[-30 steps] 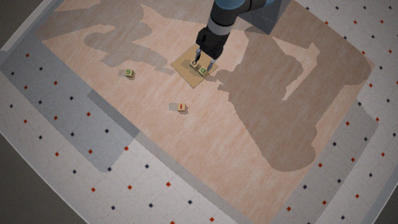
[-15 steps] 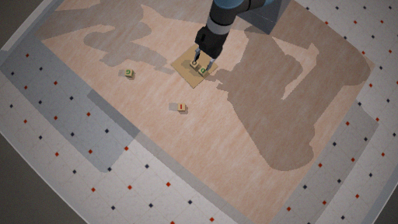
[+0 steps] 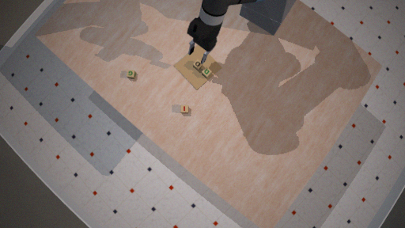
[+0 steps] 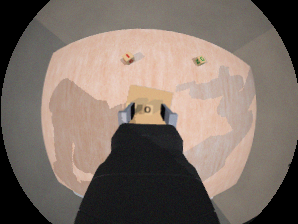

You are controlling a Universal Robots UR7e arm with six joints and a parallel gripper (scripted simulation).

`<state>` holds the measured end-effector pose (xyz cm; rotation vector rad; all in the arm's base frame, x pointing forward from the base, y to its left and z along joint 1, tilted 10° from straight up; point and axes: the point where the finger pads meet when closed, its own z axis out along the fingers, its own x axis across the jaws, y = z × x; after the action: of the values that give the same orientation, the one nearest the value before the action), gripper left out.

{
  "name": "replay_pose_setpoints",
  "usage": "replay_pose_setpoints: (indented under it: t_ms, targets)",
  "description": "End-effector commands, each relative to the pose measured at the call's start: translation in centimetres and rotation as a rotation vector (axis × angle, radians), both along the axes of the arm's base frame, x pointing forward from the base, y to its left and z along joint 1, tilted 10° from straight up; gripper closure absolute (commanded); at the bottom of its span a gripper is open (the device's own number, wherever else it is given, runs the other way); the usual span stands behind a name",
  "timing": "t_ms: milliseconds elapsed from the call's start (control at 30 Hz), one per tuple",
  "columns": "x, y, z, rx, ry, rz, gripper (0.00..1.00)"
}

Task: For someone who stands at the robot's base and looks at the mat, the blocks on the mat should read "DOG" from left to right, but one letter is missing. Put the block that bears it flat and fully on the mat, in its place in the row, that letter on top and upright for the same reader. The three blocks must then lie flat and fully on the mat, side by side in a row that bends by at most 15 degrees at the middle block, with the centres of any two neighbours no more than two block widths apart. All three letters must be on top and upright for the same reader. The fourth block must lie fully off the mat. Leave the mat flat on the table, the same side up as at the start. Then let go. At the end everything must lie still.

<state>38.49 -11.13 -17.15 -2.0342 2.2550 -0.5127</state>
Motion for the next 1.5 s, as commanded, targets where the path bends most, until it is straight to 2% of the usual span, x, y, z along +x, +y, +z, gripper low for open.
replay_pose_setpoints:
  t_ms: [0,1233,1467]
  targets:
    - [0.03,0.02,0.04,0.000,-0.001,0.001,0.00]
    - [0.03,0.01,0.04,0.000,-0.001,0.001,0.00]
    - [0.57,-0.52,-0.20,0.000,-0.001,0.001,0.00]
